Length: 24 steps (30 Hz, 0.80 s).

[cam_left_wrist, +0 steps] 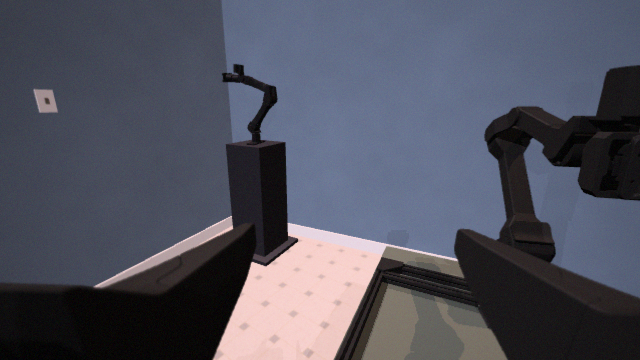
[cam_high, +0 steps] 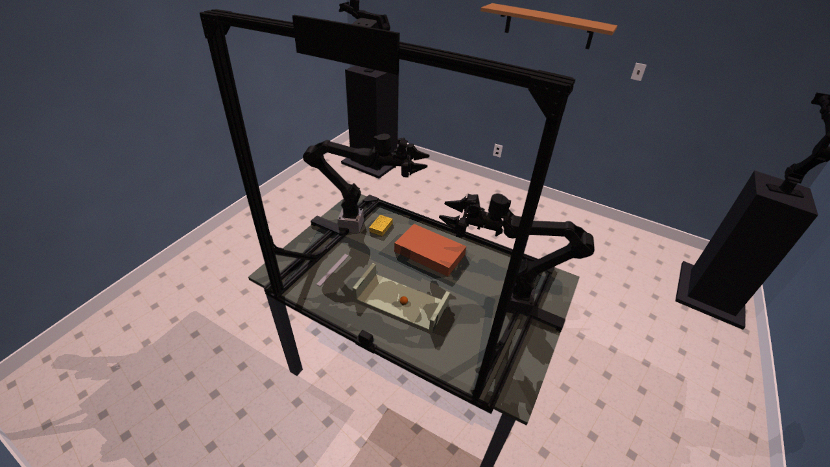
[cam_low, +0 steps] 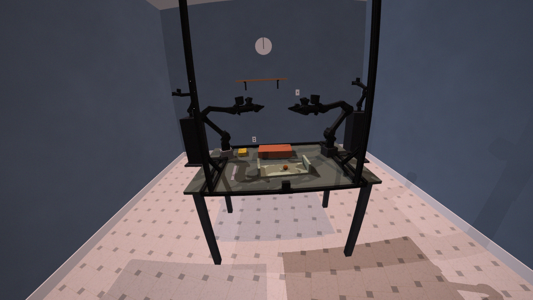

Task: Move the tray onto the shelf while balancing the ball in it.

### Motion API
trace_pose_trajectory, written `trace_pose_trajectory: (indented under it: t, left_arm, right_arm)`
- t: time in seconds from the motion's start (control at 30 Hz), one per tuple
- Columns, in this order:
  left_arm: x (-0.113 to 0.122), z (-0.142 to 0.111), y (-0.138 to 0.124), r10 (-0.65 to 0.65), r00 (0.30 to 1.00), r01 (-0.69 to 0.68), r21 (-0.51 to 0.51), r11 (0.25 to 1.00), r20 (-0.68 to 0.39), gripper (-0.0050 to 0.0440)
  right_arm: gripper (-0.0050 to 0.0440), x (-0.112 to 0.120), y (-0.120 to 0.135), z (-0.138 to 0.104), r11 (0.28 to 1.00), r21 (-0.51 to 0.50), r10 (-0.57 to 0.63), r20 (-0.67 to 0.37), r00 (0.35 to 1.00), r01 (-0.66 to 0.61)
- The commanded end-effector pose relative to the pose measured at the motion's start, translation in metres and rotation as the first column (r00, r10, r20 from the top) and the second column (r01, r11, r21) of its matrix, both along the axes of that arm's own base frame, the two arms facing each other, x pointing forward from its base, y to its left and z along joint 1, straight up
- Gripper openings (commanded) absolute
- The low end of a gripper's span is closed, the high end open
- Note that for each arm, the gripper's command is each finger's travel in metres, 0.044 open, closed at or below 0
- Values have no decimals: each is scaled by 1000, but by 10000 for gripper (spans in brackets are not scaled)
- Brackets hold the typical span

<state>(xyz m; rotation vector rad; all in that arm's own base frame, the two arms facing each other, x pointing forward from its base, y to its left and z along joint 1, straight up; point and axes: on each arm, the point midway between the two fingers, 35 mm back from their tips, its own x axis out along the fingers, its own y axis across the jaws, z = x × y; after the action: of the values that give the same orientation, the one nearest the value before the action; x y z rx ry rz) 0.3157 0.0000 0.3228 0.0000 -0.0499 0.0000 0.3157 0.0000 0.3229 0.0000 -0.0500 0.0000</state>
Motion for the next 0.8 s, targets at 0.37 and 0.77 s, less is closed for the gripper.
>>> trace_pose_trajectory:
  t: [0.37,0.77]
  left_arm:
    - [0,0,0,0,1000,0,0,1000,0,400]
    - [5,-3,-7,-23,999,22,-43,999,-29,400]
  right_arm:
    - [400,0,0,0,1000,0,0,0,1000,0]
    - [400,4,3,-5,999,40,11,-29,1000,-10]
